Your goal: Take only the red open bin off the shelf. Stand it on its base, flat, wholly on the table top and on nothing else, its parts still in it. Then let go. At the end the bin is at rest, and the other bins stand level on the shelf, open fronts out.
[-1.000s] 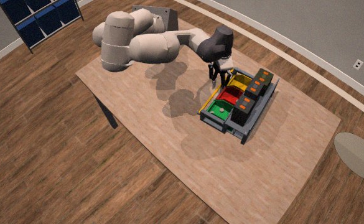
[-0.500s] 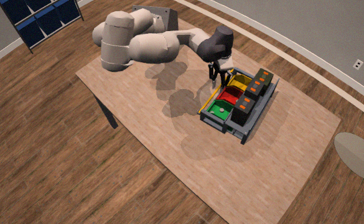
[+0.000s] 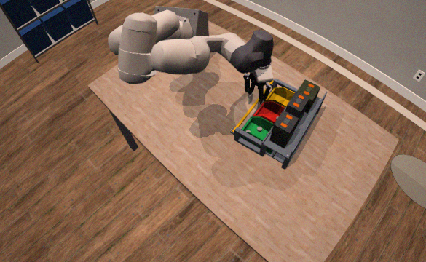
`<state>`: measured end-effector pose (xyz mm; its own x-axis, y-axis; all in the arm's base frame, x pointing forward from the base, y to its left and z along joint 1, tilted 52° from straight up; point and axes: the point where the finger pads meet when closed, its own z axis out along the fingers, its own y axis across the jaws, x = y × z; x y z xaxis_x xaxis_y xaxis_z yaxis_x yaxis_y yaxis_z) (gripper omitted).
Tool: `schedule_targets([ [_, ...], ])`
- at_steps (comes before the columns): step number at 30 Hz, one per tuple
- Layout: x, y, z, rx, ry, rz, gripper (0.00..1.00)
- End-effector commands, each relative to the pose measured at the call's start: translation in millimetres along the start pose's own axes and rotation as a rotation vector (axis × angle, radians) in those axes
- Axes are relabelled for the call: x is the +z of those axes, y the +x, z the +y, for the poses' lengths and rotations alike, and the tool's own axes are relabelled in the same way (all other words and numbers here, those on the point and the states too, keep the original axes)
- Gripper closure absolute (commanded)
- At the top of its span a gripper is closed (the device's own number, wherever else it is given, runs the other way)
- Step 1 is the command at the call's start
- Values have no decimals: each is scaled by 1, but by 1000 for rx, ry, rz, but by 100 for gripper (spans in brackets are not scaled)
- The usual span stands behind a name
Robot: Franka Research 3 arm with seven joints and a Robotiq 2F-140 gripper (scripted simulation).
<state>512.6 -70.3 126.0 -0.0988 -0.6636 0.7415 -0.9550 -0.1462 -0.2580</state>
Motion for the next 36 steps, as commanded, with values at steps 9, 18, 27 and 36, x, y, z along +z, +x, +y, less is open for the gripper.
schedule_targets([
  [9, -2, 0, -1, 3, 2, -1, 72],
  [18, -3, 0, -1, 3, 2, -1, 72],
  [27, -3, 0, -1, 3, 2, -1, 72],
  [36, -2, 0, 0, 1, 1, -1, 100],
])
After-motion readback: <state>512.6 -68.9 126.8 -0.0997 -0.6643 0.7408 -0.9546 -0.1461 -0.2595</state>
